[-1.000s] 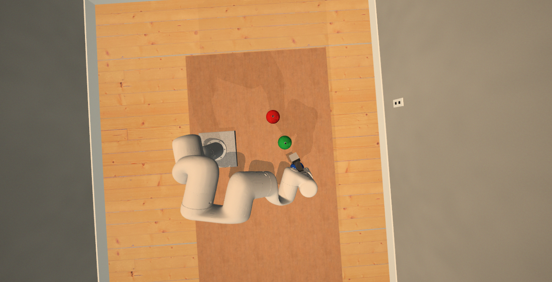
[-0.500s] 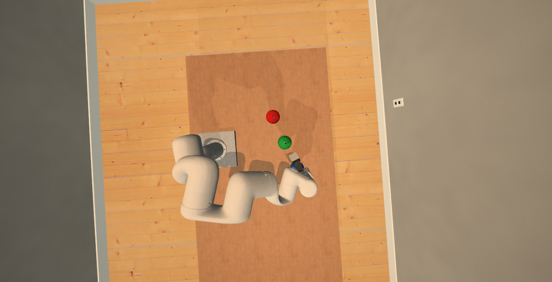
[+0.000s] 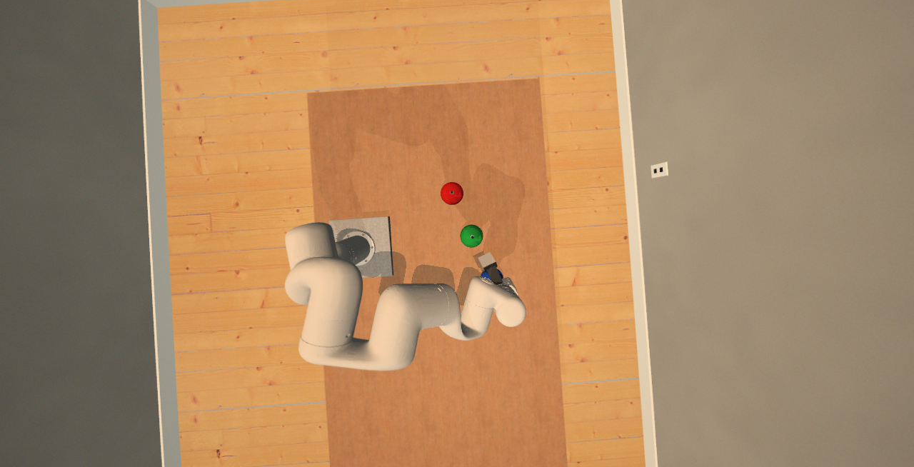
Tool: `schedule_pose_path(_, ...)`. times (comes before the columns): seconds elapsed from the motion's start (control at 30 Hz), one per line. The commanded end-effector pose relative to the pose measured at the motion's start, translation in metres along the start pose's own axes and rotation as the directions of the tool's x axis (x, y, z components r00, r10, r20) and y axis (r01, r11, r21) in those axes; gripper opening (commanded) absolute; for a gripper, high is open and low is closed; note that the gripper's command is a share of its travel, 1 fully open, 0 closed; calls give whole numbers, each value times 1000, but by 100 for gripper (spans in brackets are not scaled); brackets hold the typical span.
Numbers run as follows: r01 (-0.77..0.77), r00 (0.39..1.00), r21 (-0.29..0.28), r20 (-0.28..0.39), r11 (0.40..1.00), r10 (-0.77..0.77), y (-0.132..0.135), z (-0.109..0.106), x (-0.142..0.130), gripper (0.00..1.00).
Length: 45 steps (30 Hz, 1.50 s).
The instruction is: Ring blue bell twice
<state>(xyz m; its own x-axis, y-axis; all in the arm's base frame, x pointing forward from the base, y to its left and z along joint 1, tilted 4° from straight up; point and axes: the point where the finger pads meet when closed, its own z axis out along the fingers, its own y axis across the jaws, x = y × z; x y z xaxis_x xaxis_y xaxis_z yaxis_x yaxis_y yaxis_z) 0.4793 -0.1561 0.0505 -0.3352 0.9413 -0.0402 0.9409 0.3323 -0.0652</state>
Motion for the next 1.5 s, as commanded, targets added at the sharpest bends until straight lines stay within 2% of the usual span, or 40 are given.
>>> schedule_pose_path(0.0, 0, 1000, -1, 0, 1000, 0, 0, -4, 0, 0)
schedule_pose_path(0.33, 0, 1000, -1, 0, 1000, 0, 0, -20, 0, 0)
schedule_pose_path(0.83, 0, 1000, -1, 0, 1000, 0, 0, -59, 0, 0)
schedule_pose_path(1.47, 0, 1000, -1, 0, 1000, 0, 0, -69, 0, 0)
